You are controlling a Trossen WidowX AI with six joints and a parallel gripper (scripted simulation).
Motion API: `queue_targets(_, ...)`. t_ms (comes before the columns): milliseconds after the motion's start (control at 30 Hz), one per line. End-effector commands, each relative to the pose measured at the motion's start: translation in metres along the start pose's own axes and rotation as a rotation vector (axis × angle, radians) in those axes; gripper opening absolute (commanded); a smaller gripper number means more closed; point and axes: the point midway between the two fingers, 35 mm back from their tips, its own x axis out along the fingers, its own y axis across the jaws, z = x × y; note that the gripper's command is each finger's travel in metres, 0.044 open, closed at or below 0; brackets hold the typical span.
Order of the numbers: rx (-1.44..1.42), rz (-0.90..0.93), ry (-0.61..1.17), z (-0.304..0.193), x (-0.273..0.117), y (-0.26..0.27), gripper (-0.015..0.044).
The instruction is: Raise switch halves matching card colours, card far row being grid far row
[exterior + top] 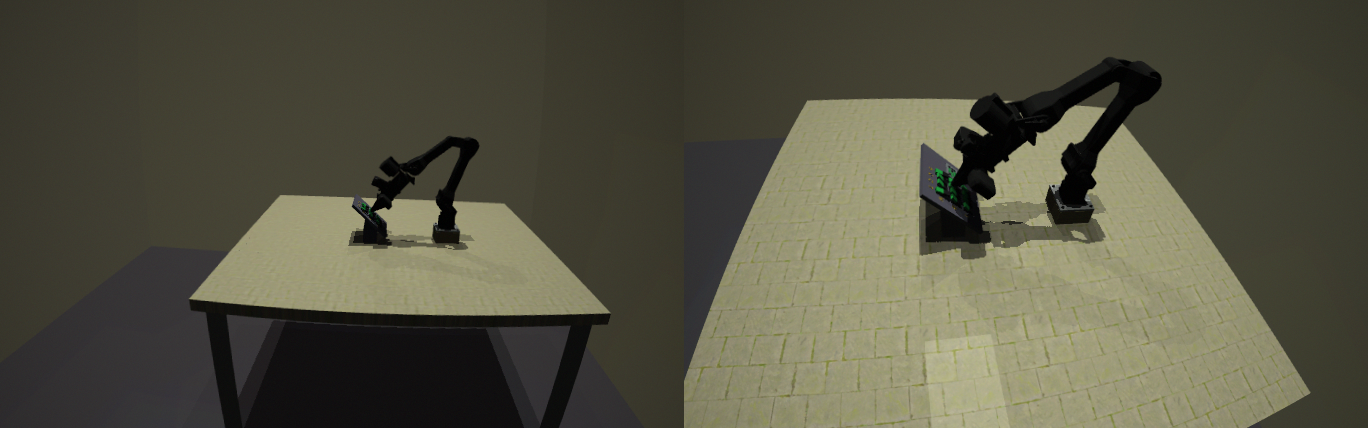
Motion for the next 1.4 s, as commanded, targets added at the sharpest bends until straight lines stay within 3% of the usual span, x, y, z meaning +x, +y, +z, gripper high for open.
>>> queue_targets(0, -0.005, 0.003, 0.004, -0.001, 0.001, 0.000, 0.0000)
queue_targets(200, 0.000, 0.000, 0.001, 0.000, -0.001, 0.000, 0.0000)
queue_targets(500, -0.005, 0.003, -0.018, -0.004, -0.064, 0.000, 0.0000)
queue_targets(800, -0.007, 0.001, -0.016, -0.044, -0.063, -0.021, 0.0000)
queue_targets(1100, -0.007, 0.001, 0.008, -0.042, -0.029, -0.021, 0.0000)
queue_targets(1367, -0.007, 0.001, 0.008, -0.042, -0.023, -0.021, 0.0000)
